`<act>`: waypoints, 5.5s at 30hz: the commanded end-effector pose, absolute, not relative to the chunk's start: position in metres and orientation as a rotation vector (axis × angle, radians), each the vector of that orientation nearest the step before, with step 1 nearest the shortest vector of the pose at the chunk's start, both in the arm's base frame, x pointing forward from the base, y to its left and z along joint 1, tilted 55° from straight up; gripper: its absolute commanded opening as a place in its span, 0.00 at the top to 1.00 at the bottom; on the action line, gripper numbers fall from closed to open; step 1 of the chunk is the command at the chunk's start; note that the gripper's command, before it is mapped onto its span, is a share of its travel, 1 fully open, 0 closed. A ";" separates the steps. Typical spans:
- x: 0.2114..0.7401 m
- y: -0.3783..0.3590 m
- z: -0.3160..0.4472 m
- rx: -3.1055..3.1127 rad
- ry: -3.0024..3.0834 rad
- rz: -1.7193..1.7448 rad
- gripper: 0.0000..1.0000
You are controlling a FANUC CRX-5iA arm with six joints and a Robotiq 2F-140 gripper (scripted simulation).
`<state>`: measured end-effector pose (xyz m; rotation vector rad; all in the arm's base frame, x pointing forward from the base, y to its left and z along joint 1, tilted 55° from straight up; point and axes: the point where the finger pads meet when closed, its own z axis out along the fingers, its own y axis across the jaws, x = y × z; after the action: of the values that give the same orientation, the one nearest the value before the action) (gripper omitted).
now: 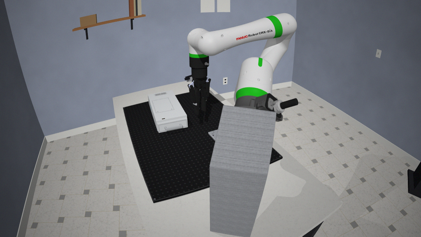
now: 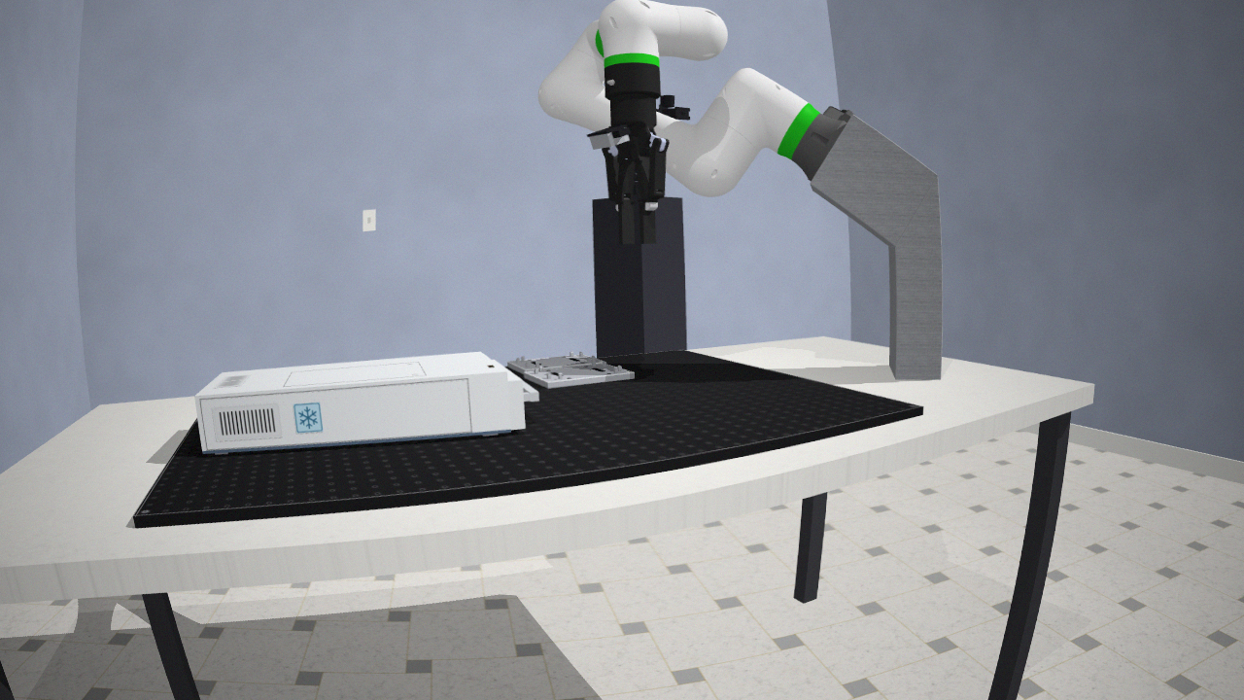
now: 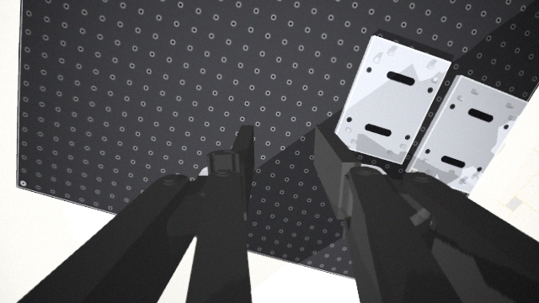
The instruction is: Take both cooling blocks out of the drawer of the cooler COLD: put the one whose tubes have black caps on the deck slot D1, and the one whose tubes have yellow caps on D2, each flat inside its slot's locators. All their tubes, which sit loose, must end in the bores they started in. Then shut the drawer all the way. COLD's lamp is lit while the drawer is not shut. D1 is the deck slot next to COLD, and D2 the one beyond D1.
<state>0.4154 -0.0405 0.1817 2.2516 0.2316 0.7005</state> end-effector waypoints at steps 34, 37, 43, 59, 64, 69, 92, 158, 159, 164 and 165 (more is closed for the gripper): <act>0.416 -0.040 0.182 1.875 1.120 0.221 0.66; 0.416 -0.040 0.182 1.826 1.193 0.176 0.66; 0.416 -0.040 0.182 1.757 1.287 0.115 0.66; 0.416 -0.040 0.182 1.688 1.374 0.056 0.66; 0.416 -0.040 0.182 1.688 1.374 0.056 0.66; 0.432 -0.039 0.183 1.688 1.374 0.057 0.66; 0.515 -0.033 0.186 1.687 1.374 0.057 0.66; 0.687 -0.036 0.180 1.687 1.374 0.057 0.66; 0.687 -0.037 0.179 1.687 1.374 0.057 0.66; 0.690 -0.039 0.177 1.687 1.374 0.057 0.66; 0.690 -0.040 0.176 1.687 1.374 0.057 0.66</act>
<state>0.6890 -0.0398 0.1762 1.6884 1.3742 0.0550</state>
